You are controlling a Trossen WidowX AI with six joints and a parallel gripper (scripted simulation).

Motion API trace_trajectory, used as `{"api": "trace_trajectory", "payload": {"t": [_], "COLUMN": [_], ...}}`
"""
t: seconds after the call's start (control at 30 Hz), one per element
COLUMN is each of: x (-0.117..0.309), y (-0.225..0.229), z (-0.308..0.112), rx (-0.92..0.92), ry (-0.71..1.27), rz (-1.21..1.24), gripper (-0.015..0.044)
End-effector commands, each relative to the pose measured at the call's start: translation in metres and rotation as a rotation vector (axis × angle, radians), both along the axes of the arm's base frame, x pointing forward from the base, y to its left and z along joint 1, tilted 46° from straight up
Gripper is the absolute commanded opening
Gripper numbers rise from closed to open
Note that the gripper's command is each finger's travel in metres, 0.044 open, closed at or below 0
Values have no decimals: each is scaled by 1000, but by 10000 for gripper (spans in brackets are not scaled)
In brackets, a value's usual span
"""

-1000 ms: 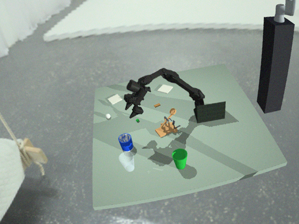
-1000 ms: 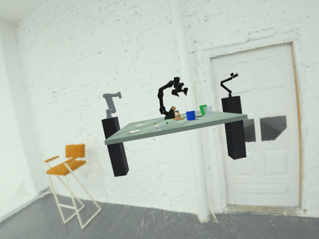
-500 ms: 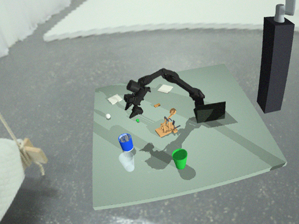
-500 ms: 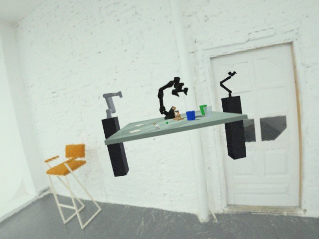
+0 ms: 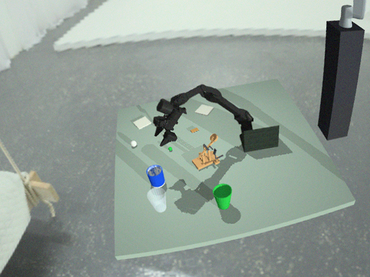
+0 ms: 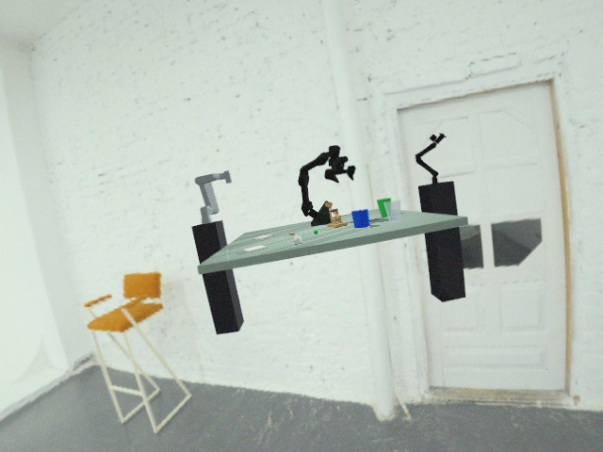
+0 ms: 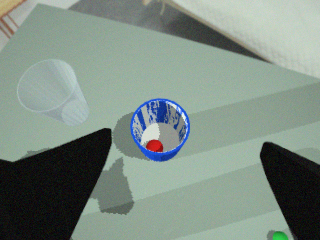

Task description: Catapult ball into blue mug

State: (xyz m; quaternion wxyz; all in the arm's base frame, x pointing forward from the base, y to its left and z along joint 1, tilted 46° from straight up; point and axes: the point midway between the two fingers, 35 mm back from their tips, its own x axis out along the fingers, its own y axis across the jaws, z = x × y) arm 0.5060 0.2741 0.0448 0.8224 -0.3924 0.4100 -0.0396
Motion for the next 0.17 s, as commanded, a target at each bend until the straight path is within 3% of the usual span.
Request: {"api": "trace_trajectory", "payload": {"t": [0.0, 0.13], "x": [0, 0], "y": [0, 0], "z": [0, 0], "rx": [0, 0], "ry": [0, 0], "rz": [0, 0], "gripper": [440, 440]}}
